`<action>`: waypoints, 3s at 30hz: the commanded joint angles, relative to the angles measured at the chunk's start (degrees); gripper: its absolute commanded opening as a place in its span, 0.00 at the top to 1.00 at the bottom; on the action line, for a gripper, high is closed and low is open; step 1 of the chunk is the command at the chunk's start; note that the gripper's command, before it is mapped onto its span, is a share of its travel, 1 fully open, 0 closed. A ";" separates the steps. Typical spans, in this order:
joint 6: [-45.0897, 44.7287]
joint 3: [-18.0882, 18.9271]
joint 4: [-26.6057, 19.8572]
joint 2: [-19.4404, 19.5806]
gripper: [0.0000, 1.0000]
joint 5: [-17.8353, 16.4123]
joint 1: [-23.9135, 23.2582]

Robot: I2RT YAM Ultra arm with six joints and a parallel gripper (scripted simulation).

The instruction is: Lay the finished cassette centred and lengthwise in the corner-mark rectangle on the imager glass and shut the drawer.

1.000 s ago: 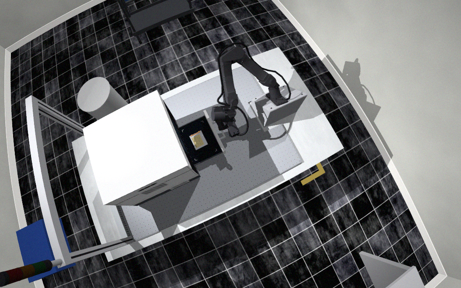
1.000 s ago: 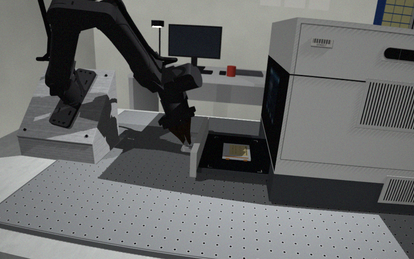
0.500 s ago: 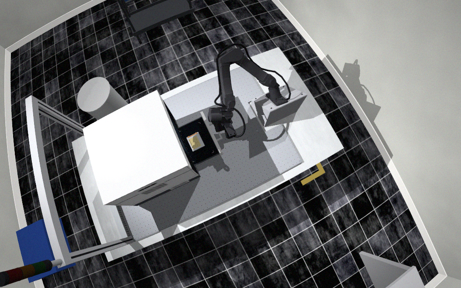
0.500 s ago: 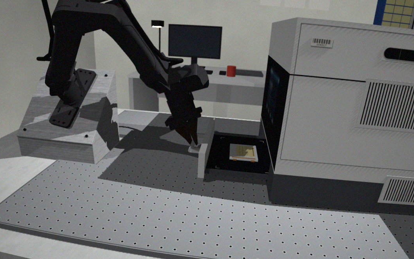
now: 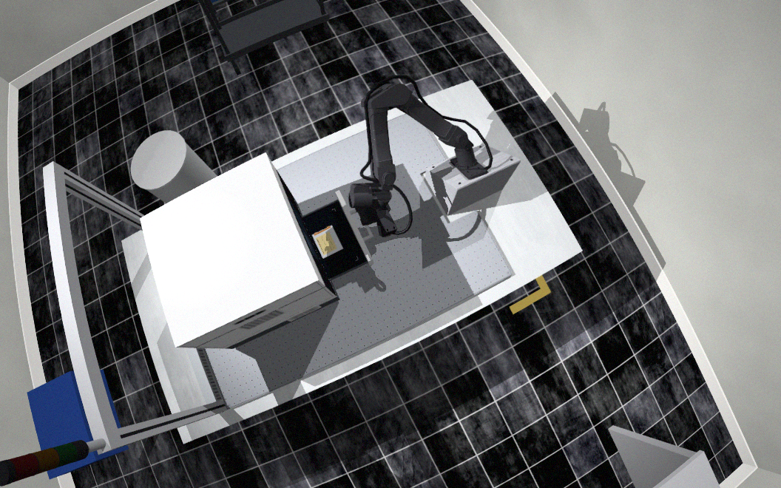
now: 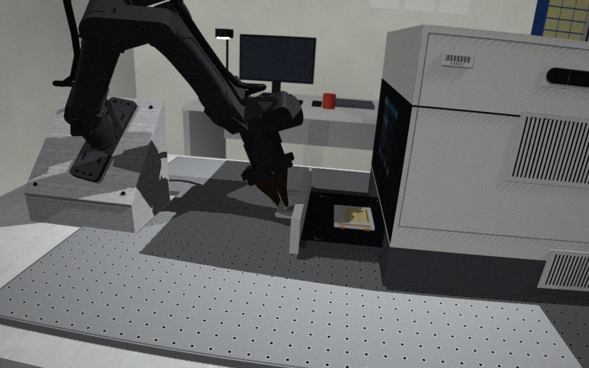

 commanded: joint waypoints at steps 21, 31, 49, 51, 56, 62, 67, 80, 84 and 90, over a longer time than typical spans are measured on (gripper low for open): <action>-8.10 1.00 12.43 3.23 1.00 -3.84 -1.33; -8.26 3.80 10.87 4.37 1.00 -3.93 -1.43; -14.23 -0.95 24.88 6.15 1.00 -7.55 -2.96; -14.74 -0.66 25.77 6.68 1.00 -7.94 -3.11; -15.22 3.06 25.81 7.41 1.00 -8.22 -3.26; -15.28 4.62 25.01 8.11 1.00 -8.34 -2.75; -15.35 6.34 22.55 8.77 1.00 -8.41 -2.95; -15.37 10.36 20.12 10.29 1.00 -8.49 -3.11; -15.47 11.73 19.30 10.82 1.00 -8.52 -3.27; -15.30 11.36 19.89 10.45 1.00 -8.50 -3.05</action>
